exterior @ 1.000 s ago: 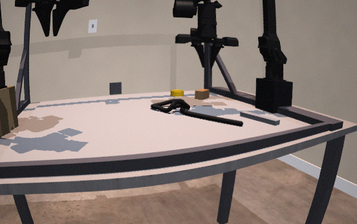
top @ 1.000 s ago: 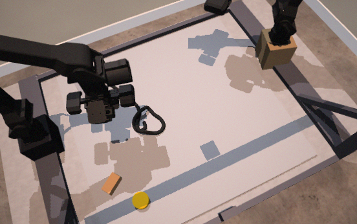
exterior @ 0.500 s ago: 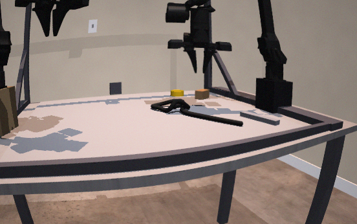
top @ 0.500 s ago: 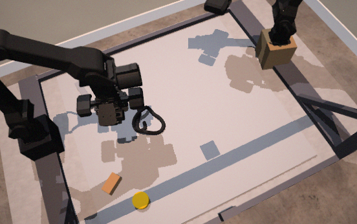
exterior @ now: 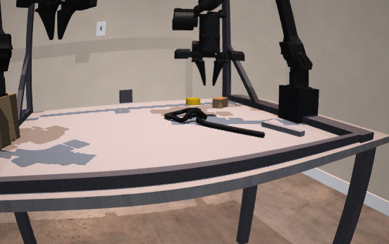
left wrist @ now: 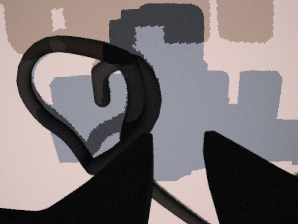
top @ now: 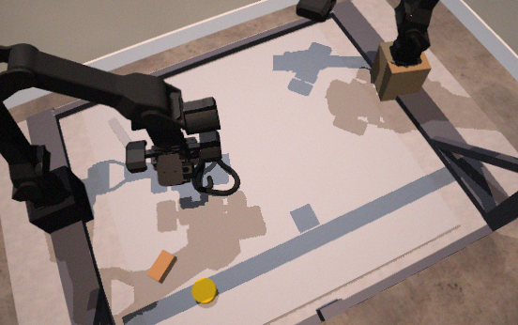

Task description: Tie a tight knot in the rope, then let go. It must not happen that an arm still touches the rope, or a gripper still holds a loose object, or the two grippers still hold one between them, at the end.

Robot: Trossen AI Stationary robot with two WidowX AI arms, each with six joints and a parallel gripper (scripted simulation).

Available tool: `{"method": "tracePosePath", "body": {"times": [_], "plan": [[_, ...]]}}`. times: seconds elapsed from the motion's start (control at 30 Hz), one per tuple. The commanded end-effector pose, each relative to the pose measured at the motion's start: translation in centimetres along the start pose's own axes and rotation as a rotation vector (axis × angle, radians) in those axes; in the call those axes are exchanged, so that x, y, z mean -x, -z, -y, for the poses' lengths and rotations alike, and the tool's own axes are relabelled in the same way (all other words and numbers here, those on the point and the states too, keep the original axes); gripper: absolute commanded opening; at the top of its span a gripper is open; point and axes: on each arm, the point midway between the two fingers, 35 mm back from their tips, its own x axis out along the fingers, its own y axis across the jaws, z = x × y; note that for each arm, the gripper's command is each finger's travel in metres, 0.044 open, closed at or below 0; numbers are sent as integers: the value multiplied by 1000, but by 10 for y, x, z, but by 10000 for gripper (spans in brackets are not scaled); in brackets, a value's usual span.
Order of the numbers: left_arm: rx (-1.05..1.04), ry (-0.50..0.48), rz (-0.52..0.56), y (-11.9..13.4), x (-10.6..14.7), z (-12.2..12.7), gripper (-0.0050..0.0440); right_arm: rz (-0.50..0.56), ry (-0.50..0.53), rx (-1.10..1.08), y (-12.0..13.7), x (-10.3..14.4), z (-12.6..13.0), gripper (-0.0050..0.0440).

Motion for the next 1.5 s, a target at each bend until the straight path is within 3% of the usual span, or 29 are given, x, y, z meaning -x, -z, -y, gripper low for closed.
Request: {"method": "tracePosePath", "body": {"times": [0.0,0.93,1.47], "plan": [[3,-20,-1,0,1,-9,100,14,-11,5,0,4,-1,100],[3,-23,0,-5,-32,-54,100,14,-11,5,0,4,-1,100],[3,-23,0,-5,-38,-55,100,14,-11,5,0,4,-1,100]]}}
